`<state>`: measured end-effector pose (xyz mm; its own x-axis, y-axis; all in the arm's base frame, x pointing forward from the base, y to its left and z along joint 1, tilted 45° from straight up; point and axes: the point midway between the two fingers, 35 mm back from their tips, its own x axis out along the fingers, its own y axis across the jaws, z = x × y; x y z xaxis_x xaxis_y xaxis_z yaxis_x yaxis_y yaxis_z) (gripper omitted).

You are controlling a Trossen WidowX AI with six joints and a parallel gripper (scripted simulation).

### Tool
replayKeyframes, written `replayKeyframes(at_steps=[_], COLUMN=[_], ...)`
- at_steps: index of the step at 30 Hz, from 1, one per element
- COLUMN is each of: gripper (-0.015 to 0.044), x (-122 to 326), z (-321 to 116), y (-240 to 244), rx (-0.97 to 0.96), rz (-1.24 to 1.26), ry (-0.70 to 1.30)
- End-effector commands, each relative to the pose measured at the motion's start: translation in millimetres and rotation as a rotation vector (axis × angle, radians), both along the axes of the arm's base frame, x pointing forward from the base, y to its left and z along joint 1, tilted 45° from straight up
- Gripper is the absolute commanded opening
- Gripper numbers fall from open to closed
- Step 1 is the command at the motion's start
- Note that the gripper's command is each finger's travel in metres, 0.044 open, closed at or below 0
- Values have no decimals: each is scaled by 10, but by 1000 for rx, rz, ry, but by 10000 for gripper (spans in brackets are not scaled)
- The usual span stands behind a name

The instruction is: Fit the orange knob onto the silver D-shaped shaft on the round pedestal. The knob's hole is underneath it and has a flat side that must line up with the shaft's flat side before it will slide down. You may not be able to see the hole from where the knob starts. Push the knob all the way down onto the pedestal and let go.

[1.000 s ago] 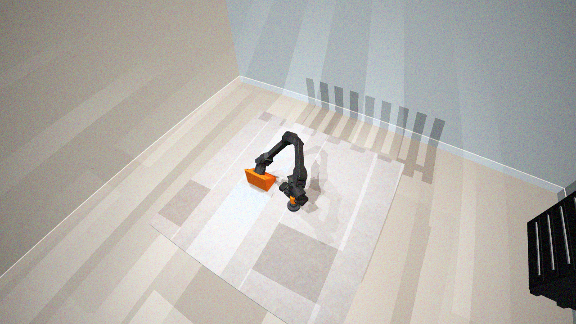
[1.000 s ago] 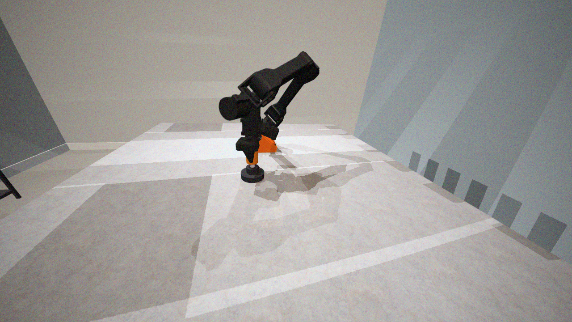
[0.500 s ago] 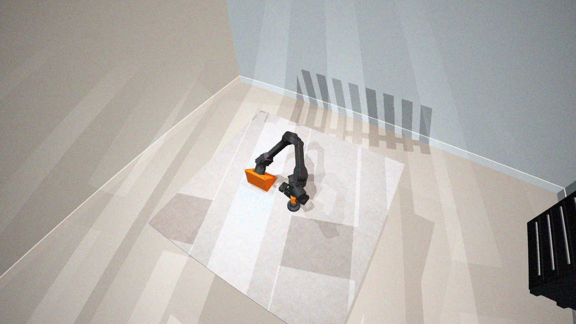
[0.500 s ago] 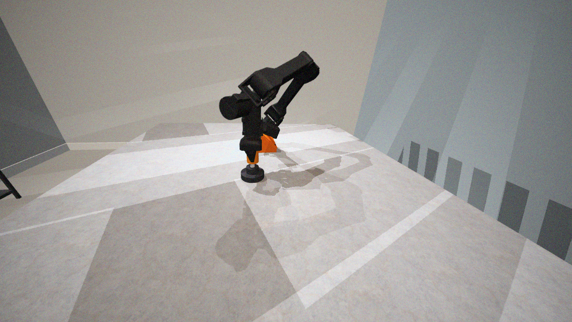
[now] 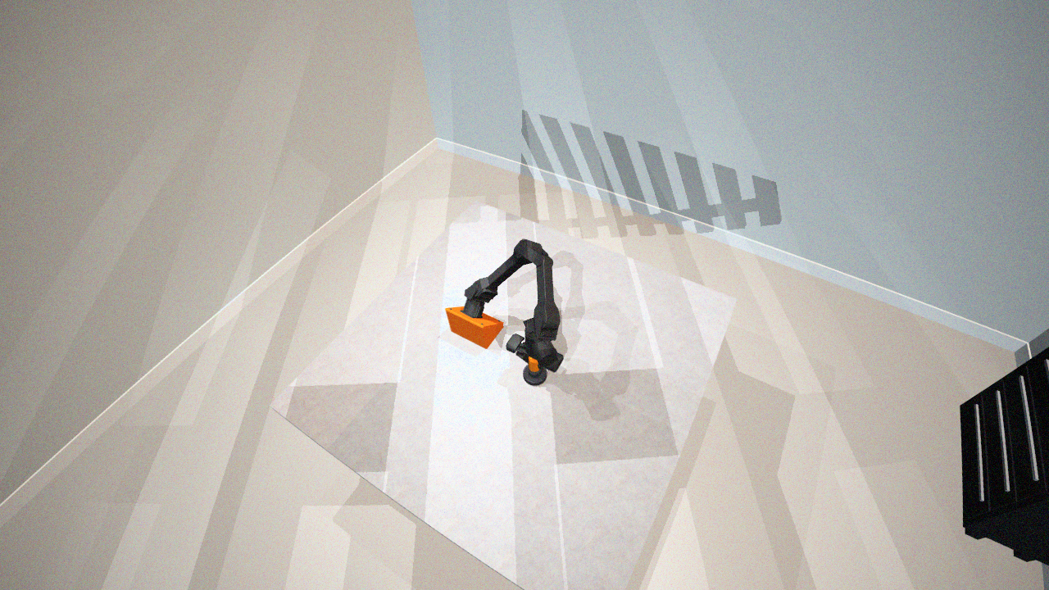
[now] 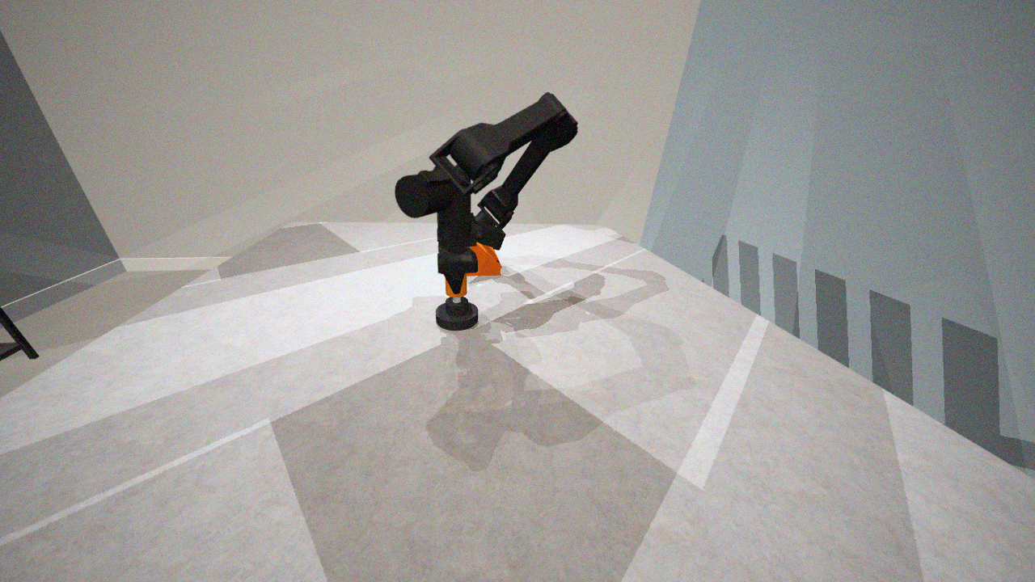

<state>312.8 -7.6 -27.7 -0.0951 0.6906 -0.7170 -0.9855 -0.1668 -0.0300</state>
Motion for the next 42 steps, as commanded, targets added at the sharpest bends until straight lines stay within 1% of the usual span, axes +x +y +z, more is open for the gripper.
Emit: replayKeyframes(at_steps=[1,42], gripper=[0,0], x=[-1,5], z=[17,44], y=[-9,-6], rx=[1,2], rz=[0,6], ry=[-7,-14])
